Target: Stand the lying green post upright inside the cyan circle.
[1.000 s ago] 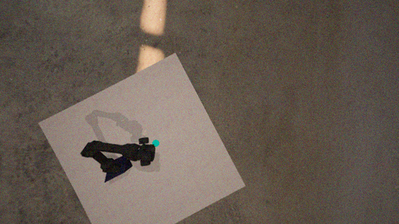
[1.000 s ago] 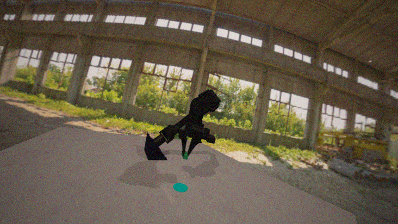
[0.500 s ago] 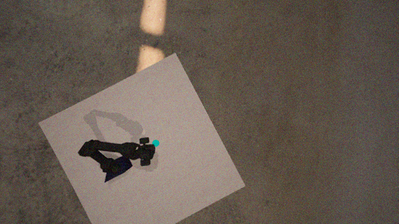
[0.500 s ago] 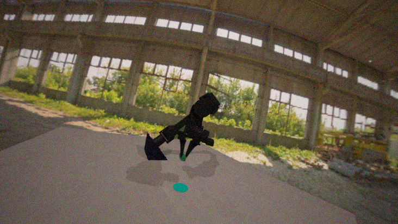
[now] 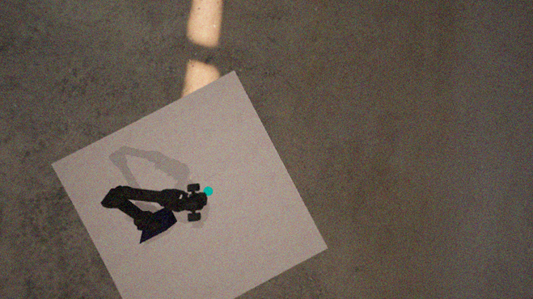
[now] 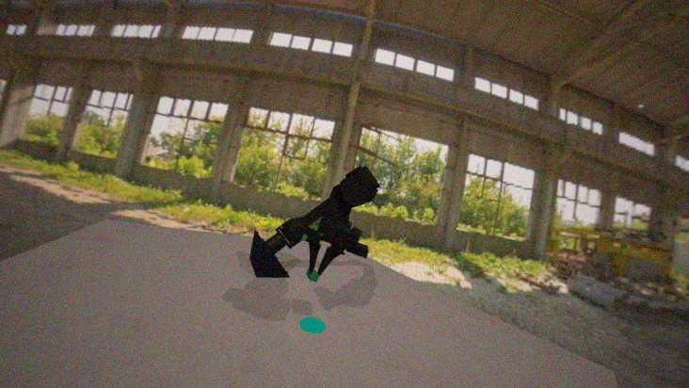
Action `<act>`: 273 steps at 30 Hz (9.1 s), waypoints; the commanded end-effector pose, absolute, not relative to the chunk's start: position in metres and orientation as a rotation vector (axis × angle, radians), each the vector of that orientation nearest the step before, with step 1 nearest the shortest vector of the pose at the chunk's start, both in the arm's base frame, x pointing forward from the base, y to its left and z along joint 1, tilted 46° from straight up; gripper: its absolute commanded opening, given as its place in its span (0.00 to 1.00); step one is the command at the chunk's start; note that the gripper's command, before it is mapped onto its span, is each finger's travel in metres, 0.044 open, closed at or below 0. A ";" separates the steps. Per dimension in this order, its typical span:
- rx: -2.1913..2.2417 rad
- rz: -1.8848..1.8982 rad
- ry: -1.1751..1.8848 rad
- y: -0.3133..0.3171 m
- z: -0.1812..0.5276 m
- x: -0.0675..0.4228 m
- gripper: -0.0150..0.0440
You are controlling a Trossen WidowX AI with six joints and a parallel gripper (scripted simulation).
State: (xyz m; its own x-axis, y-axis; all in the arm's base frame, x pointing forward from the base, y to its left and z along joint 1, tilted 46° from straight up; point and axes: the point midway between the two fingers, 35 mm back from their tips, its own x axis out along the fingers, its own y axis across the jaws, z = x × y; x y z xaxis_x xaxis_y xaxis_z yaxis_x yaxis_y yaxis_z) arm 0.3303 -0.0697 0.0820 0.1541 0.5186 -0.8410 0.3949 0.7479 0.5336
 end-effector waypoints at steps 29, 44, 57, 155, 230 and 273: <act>0.701 -0.038 1.354 -0.067 0.066 0.330 0.29; 0.668 -0.097 1.286 -0.066 0.062 0.332 0.29; 0.646 -0.145 1.221 -0.066 0.060 0.333 0.29; 0.665 -0.378 0.588 -0.059 0.077 0.330 0.29; 0.822 -0.394 0.190 -0.048 0.100 0.303 0.29; 0.823 -0.393 0.189 0.015 0.038 0.305 0.29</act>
State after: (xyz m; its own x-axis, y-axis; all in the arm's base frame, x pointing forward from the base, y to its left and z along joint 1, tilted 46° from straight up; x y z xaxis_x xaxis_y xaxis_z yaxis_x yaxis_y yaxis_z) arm 0.3074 0.0120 0.0444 0.9141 -0.2656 -0.3064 0.4054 0.6145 0.6768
